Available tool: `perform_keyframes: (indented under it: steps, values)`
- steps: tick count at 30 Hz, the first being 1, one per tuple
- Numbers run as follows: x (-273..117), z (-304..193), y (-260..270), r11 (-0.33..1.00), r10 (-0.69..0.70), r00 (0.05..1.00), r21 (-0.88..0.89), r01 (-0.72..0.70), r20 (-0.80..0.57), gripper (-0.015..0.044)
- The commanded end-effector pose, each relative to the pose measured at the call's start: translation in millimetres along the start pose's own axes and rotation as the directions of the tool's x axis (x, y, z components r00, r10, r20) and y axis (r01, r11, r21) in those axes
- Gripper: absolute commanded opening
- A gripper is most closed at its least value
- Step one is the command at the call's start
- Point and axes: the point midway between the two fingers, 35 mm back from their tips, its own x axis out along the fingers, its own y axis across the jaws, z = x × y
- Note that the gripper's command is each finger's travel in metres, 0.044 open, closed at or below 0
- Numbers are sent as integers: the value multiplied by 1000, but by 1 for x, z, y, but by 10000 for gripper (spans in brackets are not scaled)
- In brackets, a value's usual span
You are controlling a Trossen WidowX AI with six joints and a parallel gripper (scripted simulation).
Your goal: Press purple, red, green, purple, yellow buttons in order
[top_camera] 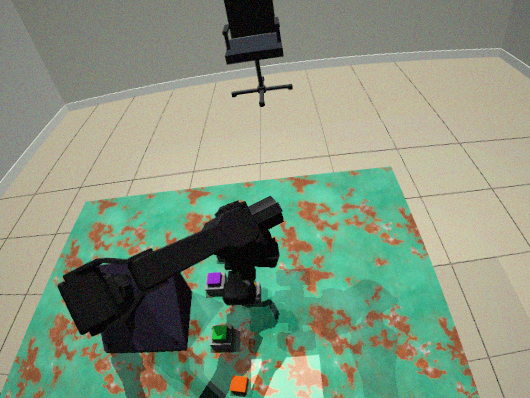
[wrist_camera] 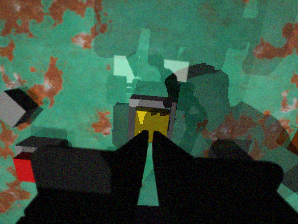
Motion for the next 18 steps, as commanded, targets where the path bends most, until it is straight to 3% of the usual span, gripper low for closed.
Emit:
perform_keyframes:
  steps: [1, 18]
  values:
    - [10, -2, -1, 1000, -8, 1000, -8, 8, -6, 20]
    - [30, -3, -2, 1000, -9, 1000, -8, 9, -6, 20]
